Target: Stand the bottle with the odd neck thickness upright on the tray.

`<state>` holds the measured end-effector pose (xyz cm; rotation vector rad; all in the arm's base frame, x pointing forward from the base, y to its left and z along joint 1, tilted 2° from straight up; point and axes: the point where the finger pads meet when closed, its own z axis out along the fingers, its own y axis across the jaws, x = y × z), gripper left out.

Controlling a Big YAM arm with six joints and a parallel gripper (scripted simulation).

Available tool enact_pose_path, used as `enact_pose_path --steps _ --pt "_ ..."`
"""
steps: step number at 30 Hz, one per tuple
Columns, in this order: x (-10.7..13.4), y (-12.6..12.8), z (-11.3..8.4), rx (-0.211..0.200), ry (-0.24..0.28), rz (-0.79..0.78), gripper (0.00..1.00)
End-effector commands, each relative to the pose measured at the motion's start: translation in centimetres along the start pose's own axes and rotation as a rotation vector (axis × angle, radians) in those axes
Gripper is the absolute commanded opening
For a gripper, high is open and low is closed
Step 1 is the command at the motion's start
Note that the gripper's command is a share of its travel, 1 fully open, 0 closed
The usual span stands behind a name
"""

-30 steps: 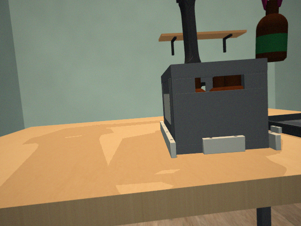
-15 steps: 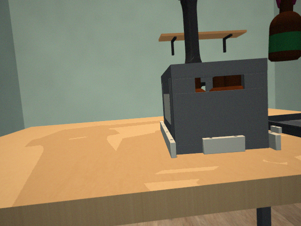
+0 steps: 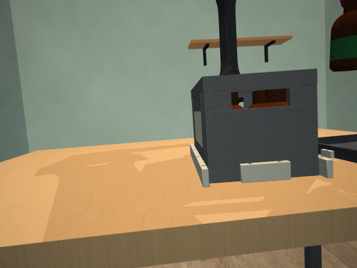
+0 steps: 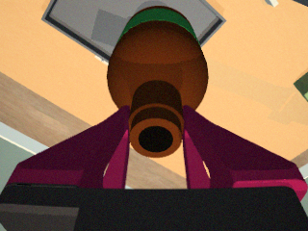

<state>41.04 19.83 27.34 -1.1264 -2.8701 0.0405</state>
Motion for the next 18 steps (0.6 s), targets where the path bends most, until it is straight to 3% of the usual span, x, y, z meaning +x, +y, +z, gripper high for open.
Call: enact_pose_path --steps 1,18 --pt "0.2 2.5 -3.4 -0.070 -0.027 0.003 0.00" --pt "0.9 3.7 -3.6 -0.074 -0.027 0.003 0.00"
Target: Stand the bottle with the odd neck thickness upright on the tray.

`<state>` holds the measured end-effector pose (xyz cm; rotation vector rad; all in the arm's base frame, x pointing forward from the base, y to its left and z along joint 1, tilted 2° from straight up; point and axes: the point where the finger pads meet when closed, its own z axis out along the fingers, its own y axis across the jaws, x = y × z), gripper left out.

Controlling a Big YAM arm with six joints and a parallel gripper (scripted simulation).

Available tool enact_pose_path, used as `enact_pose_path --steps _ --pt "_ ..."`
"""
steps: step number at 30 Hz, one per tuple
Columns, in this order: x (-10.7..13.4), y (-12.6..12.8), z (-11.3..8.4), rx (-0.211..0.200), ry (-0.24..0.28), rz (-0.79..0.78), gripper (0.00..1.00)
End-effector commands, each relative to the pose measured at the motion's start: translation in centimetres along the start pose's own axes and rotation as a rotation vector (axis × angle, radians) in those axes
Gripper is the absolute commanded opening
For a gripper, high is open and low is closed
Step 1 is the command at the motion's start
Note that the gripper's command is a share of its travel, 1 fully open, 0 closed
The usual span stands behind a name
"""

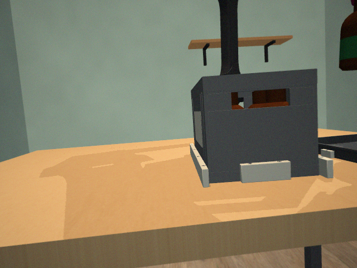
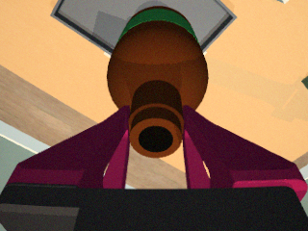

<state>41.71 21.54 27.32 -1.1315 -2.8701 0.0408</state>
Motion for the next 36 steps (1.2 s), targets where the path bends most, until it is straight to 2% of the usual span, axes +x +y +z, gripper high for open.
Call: enact_pose_path --steps 1,6,11,17,36 --pt "0.31 1.96 -3.79 -0.079 -0.027 -0.001 0.00" --pt "0.37 2.38 -3.37 -0.070 -0.024 0.000 0.00" --pt "0.37 2.02 -4.32 -0.090 -0.030 0.004 0.00" --pt "0.54 2.57 -3.54 -0.074 -0.025 -0.001 0.00" --pt "0.58 2.55 -3.78 -0.079 -0.026 -0.001 0.00"
